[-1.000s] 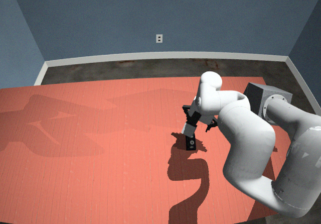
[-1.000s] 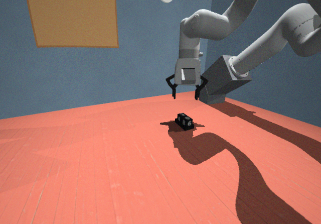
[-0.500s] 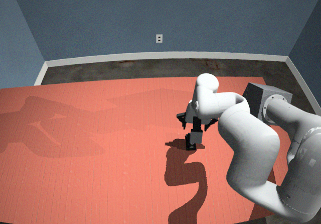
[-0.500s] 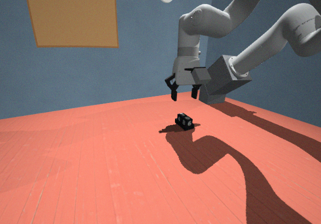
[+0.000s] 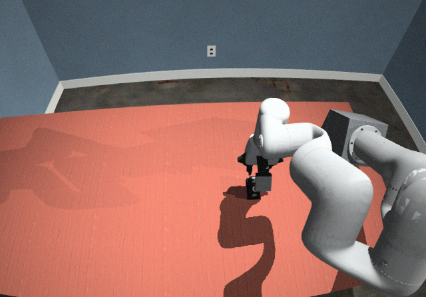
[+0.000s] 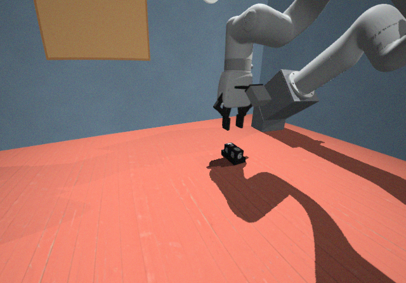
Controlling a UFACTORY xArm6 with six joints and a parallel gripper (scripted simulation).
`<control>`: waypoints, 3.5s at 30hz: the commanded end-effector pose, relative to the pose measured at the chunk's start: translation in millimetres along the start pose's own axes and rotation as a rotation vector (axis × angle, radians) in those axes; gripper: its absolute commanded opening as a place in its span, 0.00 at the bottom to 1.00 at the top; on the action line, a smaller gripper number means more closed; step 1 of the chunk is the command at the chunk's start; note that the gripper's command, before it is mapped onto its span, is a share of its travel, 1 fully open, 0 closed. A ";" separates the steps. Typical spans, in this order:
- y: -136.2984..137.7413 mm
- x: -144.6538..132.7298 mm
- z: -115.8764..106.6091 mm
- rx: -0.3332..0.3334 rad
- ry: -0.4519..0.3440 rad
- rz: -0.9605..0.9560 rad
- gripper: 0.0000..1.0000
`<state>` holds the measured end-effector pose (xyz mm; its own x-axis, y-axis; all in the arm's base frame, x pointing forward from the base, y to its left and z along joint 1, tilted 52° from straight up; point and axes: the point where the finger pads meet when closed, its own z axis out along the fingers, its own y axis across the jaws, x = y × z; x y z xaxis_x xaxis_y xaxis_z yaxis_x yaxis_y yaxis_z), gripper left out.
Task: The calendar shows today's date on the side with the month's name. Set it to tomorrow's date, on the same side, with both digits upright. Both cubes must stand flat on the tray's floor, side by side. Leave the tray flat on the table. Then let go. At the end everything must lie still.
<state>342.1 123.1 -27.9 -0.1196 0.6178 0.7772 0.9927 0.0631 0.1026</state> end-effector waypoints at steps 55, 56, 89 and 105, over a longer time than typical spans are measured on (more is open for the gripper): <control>0.8 -0.4 21.8 -0.002 -0.001 -0.001 0.49; 0.8 -0.4 23.4 -0.002 -0.001 -0.001 0.49; 0.6 -0.6 51.6 -0.002 -0.001 -0.001 0.49; 0.6 -0.6 51.6 -0.002 -0.001 -0.001 0.49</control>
<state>342.7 163.8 -60.7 -0.1206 0.6177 0.7771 0.9926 0.0633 0.1037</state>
